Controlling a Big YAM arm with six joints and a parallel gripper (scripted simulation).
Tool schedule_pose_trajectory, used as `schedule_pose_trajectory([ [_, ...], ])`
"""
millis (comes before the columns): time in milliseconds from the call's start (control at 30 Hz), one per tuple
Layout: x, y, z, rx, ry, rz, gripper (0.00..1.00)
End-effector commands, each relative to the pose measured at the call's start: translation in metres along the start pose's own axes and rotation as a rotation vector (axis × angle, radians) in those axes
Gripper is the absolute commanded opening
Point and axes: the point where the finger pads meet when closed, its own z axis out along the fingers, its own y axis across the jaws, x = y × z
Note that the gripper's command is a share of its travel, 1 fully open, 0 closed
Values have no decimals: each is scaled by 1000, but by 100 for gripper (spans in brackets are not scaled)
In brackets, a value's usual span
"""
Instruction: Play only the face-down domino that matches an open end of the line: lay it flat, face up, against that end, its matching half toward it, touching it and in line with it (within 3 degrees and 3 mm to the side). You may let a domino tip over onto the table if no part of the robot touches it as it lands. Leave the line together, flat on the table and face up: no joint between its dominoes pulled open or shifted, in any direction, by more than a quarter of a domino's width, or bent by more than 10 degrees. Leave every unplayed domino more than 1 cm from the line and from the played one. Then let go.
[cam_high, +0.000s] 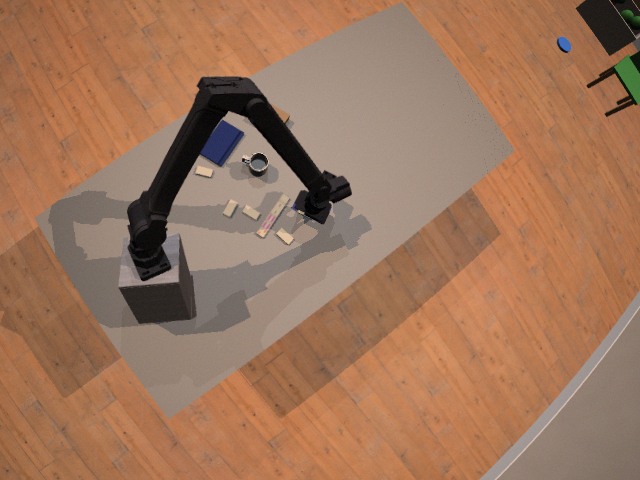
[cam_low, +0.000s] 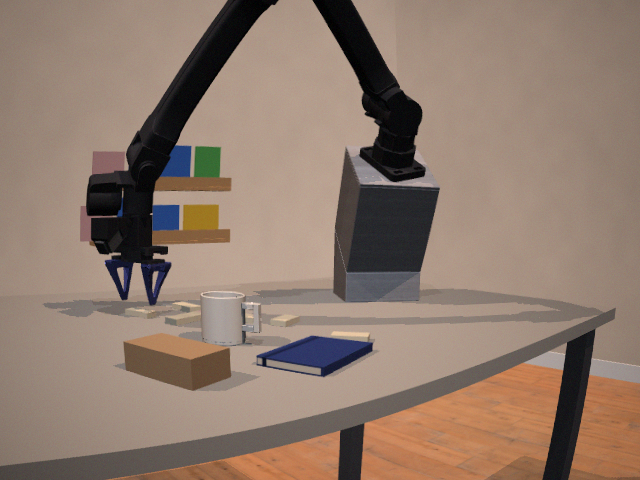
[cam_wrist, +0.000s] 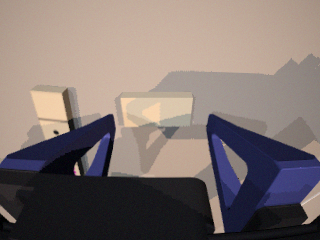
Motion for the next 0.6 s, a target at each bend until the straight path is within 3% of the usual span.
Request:
schedule_pose_trajectory([
  [0,-12,-4,-1,17,-19,-10,72],
  [67,-4,-3,-3,7,-8,-2,72],
  [567,-11,-2,1,15,-17,-13,72],
])
